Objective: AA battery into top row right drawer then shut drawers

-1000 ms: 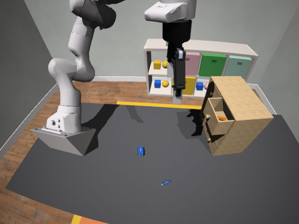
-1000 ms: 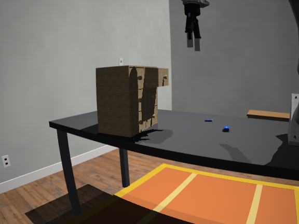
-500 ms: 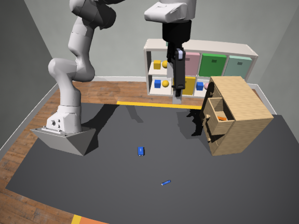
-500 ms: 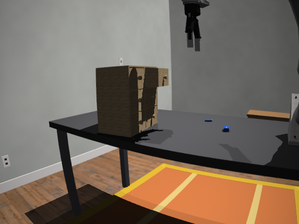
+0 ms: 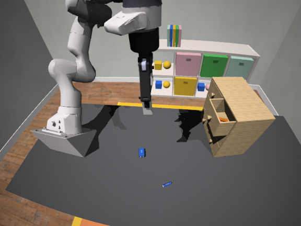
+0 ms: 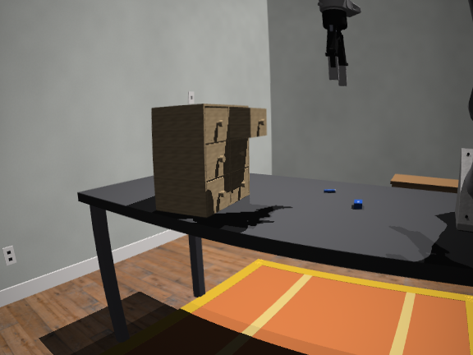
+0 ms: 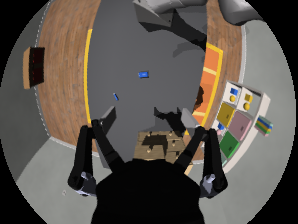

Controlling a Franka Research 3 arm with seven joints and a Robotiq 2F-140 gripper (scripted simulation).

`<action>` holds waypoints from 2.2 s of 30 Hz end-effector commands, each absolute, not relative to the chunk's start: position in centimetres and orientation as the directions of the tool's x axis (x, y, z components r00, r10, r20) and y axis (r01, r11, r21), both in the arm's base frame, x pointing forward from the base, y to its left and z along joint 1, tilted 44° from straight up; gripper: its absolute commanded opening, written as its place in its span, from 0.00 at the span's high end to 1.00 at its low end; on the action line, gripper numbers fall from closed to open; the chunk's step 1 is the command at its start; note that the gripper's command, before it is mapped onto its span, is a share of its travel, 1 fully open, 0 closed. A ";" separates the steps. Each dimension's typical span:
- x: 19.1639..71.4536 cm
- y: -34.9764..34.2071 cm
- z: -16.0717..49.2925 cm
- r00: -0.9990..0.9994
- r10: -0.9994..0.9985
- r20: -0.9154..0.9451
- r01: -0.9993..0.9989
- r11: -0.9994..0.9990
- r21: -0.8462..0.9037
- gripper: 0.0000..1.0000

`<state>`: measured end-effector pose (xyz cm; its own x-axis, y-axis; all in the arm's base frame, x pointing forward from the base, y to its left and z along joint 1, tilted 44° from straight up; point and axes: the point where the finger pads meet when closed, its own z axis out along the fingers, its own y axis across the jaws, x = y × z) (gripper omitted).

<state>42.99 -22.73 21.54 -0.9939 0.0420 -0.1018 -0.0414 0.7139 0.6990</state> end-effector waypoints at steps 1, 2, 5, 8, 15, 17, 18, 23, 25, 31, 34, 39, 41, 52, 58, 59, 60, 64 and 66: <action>42.9 -22.9 21.4 -0.990 0.008 -0.138 -0.090 0.723 0.685 0.00; 42.9 -22.9 21.4 -0.990 0.008 -0.138 -0.090 0.723 0.685 0.00; 43.0 -22.9 21.4 -0.990 0.011 -0.141 -0.090 0.723 0.685 0.00; 43.1 -22.8 21.3 -0.989 0.018 -0.149 -0.090 0.723 0.685 0.00; 43.4 -22.6 21.2 -0.984 0.043 -0.174 -0.090 0.723 0.685 0.00; 43.6 -22.5 21.1 -0.980 0.057 -0.189 -0.090 0.723 0.685 0.00; 43.7 -22.4 21.0 -0.978 0.066 -0.198 -0.090 0.723 0.685 0.00; 44.4 -22.0 20.6 -0.960 0.121 -0.254 -0.090 0.723 0.685 0.00; 44.8 -21.7 20.4 -0.949 0.147 -0.280 -0.090 0.723 0.685 0.00; 45.9 -21.1 19.9 -0.906 0.226 -0.358 -0.090 0.723 0.684 0.00; 46.4 -20.8 19.6 -0.882 0.261 -0.392 -0.090 0.724 0.684 0.00; 47.8 -19.9 18.9 -0.801 0.356 -0.481 -0.090 0.724 0.684 0.00; 48.4 -19.5 18.6 -0.758 0.396 -0.518 -0.090 0.724 0.684 0.00; 51.0 -18.0 17.2 -0.545 0.539 -0.642 -0.090 0.724 0.684 0.00; 52.3 -17.1 16.5 -0.418 0.596 -0.686 -0.090 0.724 0.684 0.00; 52.5 -17.0 16.4 -0.399 0.603 -0.691 -0.090 0.724 0.684 0.00; 52.7 -16.9 16.3 -0.381 0.610 -0.695 -0.089 0.724 0.684 0.00; 53.3 -16.5 16.0 -0.319 0.630 -0.708 -0.090 0.724 0.684 0.00; 53.3 -16.5 16.0 -0.319 0.630 -0.708 -0.090 0.724 0.684 0.00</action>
